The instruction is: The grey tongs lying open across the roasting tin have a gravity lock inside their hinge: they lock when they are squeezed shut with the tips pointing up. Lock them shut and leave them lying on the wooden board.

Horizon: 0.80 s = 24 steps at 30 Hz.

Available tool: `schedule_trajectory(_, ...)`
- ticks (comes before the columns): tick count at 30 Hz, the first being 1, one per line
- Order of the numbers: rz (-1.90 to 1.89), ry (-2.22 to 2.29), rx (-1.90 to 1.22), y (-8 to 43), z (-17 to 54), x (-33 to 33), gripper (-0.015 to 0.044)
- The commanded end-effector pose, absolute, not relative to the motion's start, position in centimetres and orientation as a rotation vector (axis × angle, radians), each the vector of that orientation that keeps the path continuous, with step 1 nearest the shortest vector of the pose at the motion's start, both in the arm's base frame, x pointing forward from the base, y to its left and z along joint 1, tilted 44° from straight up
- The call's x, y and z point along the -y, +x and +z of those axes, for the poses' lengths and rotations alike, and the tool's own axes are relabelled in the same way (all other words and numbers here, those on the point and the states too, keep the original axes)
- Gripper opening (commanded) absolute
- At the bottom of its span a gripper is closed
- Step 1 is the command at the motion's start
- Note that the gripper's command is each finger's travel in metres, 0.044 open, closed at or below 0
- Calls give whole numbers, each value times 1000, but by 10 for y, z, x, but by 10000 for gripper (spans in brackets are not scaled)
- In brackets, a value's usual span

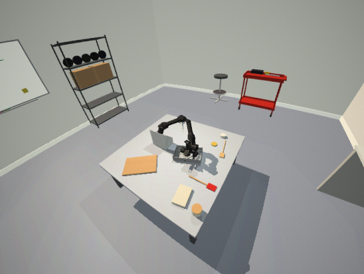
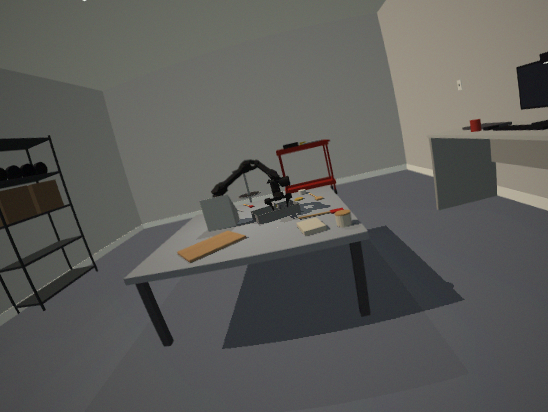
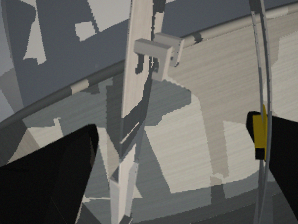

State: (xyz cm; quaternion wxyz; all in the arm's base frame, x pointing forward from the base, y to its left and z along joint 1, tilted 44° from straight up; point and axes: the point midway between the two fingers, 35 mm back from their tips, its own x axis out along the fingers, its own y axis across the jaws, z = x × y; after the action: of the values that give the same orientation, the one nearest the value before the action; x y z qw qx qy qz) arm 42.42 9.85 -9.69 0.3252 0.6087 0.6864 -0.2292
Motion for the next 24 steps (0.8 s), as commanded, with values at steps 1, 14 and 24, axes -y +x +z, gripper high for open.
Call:
schedule_trajectory(1, -608, 1598, -1815, 420, -103, -104, 440)
schedule_trajectory(14, -604, 1594, -1805, 422, -100, -101, 341)
schedule_trajectory(24, -604, 1594, -1805, 422, -100, -101, 274)
